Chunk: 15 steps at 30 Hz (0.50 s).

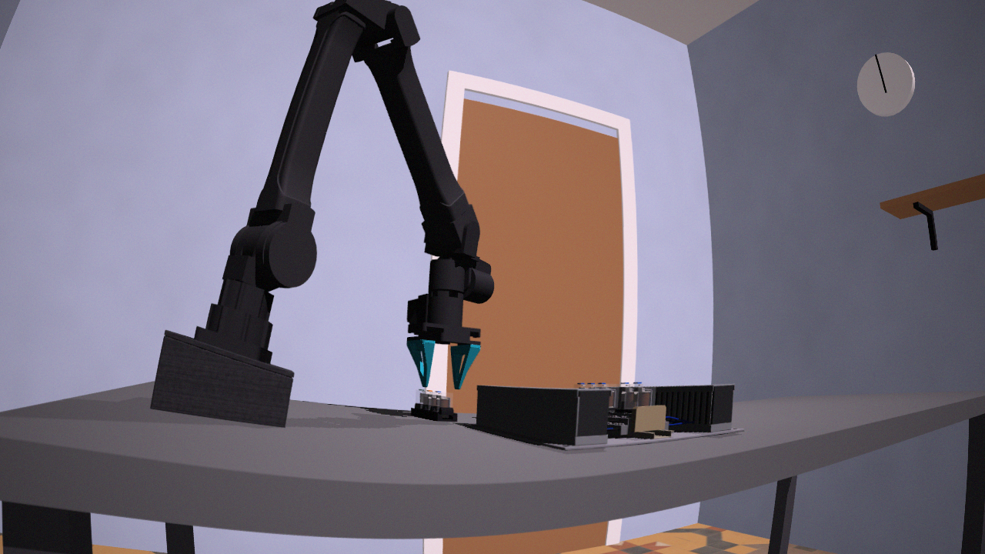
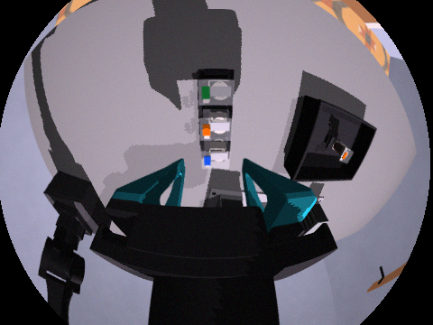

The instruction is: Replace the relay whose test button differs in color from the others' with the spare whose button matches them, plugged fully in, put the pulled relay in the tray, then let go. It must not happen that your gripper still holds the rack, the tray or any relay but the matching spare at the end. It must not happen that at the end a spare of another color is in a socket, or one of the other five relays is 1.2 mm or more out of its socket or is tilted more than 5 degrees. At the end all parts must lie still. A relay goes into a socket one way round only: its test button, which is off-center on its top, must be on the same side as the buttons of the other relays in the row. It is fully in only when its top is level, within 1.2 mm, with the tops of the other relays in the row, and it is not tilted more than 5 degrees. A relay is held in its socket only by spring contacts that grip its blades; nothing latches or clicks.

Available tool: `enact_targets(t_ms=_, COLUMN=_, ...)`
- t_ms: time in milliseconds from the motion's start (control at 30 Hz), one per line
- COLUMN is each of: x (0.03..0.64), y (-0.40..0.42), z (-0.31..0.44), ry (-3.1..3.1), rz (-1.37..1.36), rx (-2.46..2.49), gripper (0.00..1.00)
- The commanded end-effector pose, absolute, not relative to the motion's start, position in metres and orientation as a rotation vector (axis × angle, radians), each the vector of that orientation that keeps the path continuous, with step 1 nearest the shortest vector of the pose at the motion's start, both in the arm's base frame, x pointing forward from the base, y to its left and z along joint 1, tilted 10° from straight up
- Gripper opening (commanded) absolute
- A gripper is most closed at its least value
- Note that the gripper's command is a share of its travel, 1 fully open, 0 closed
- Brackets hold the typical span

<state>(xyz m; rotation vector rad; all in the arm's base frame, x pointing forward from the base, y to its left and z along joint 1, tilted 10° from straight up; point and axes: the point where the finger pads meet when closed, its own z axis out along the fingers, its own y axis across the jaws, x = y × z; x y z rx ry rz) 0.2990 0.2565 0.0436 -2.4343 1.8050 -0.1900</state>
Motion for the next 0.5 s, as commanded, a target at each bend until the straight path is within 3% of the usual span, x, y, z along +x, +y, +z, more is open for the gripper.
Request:
enact_targets(t_ms=0, x=0.3219, y=0.2725, z=0.0597, ry=1.773, rz=-0.196, rx=-2.382, gripper=0.59)
enact_targets(t_ms=467, x=0.314, y=0.2654, z=0.0502, ry=1.788, rz=-0.19, rx=-2.403, gripper=0.59)
